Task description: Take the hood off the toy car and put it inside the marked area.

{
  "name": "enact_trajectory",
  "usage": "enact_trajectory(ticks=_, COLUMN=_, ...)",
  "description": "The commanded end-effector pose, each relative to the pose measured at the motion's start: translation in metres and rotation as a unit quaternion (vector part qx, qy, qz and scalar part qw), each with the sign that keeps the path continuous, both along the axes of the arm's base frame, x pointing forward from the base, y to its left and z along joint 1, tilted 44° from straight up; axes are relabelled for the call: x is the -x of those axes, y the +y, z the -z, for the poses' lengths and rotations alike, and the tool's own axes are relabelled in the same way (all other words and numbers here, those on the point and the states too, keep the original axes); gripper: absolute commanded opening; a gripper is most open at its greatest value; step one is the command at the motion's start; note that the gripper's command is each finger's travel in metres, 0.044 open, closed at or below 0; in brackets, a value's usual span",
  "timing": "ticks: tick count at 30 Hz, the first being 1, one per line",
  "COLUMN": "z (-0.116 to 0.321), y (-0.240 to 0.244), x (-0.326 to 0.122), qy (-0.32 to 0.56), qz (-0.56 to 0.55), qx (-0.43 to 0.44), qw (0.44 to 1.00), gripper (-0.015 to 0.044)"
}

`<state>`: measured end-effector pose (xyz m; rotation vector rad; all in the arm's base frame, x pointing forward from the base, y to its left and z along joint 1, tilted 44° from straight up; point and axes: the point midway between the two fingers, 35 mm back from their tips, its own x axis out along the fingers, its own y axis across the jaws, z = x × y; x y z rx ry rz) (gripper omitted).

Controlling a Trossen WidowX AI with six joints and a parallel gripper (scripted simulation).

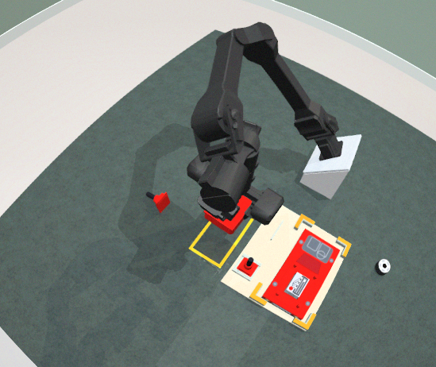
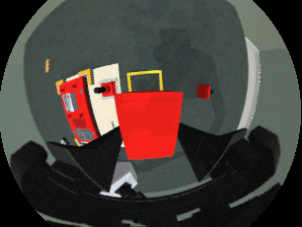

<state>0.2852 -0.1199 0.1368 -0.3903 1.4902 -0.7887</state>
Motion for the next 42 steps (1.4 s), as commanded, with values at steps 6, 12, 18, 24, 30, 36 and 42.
enact_trajectory(ticks=6, z=0.006, y=-0.005, x=0.002, qy=0.006, qz=-0.001, qx=0.002, qw=1.000, gripper=0.0000)
enact_trajectory(ticks=12, z=0.009, y=-0.008, x=0.002, qy=0.006, qz=-0.001, qx=0.002, qw=1.000, gripper=0.0000)
enact_trajectory(ticks=18, z=0.012, y=-0.011, x=0.003, qy=0.006, qz=-0.002, qx=0.002, qw=1.000, gripper=0.0000)
enact_trajectory(ticks=24, z=0.015, y=-0.014, x=0.003, qy=0.006, qz=-0.002, qx=0.002, qw=1.000, gripper=0.0000)
enact_trajectory(ticks=30, z=0.019, y=-0.017, x=0.003, qy=0.006, qz=-0.002, qx=0.002, qw=1.000, gripper=0.0000)
enact_trajectory(ticks=36, z=0.022, y=-0.020, x=0.003, qy=0.006, qz=-0.002, qx=0.002, qw=1.000, gripper=0.0000)
enact_trajectory(ticks=42, z=0.025, y=-0.023, x=0.004, qy=0.006, qz=-0.002, qx=0.002, qw=1.000, gripper=0.0000)
